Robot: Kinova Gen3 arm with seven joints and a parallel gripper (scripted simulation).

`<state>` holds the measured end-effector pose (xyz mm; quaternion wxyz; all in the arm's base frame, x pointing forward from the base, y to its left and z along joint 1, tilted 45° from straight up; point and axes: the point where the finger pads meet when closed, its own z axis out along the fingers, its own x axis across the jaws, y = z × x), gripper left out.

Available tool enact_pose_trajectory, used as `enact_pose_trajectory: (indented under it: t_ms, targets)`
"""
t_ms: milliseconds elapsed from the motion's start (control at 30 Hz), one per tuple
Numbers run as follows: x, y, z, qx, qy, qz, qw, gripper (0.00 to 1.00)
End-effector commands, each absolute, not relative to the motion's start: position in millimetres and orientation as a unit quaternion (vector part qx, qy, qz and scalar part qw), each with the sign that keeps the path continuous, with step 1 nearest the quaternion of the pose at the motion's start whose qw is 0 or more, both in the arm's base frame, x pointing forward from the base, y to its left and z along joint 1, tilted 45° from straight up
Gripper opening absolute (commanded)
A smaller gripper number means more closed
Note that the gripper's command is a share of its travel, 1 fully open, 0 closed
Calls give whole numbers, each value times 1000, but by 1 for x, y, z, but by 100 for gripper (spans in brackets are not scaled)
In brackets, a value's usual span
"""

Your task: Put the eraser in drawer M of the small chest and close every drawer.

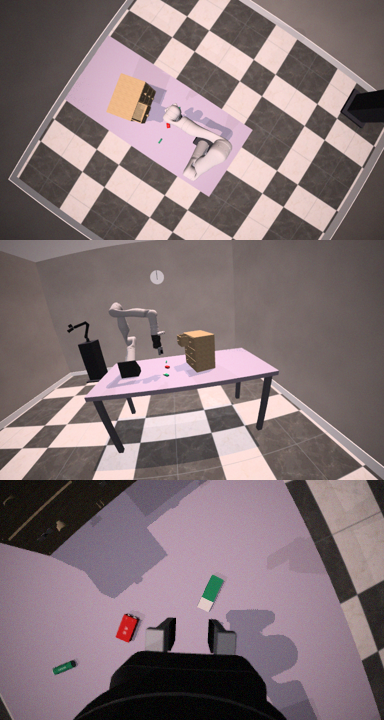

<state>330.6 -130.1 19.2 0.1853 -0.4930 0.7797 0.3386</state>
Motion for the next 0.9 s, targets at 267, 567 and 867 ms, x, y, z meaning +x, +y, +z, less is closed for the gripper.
enact_pose_trajectory:
  t_ms: [267,567,867]
  targets:
    - [339,-91,-58,-383,839,363,135,67]
    - [341,-80,-84,-341,856,369,118,67]
    - [342,-77,-92,-328,862,371,112,67]
